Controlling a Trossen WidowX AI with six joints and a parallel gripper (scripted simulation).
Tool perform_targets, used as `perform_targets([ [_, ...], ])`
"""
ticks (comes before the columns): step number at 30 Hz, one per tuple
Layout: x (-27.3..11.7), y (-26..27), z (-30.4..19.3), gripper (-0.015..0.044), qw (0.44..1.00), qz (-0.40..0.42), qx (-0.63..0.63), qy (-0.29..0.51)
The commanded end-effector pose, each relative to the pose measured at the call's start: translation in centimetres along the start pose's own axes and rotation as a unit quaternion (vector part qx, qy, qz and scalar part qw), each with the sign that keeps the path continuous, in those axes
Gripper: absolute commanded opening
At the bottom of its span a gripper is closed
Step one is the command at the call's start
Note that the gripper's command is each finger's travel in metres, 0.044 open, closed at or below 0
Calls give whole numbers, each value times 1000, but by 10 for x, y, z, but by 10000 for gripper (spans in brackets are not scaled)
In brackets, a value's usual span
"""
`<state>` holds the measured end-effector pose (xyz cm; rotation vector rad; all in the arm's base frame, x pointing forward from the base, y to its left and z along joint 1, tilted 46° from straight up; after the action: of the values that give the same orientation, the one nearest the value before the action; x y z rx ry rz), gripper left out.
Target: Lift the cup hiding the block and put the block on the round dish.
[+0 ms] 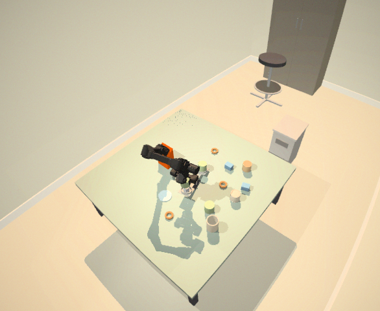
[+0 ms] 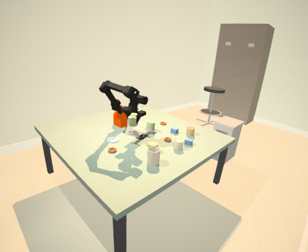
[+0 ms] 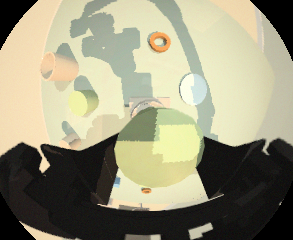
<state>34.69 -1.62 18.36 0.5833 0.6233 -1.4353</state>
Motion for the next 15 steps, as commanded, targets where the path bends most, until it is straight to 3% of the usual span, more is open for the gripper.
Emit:
perform_targets([
  [1, 0, 0, 0, 0, 1000, 1, -1, 0],
  [15, 12, -15, 22, 0, 1000, -2, -5, 18],
])
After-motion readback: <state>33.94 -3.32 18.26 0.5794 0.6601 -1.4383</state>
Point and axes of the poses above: the point midway between the two fingers, 35 mm back from their tips, its own x axis out along the fingers, its own y axis across the jaws, z = x × y, the point moved 4 cm from there along -x, back along the fingers, and after that the axes turned 13 degrees about x, right-handed, at the moved point
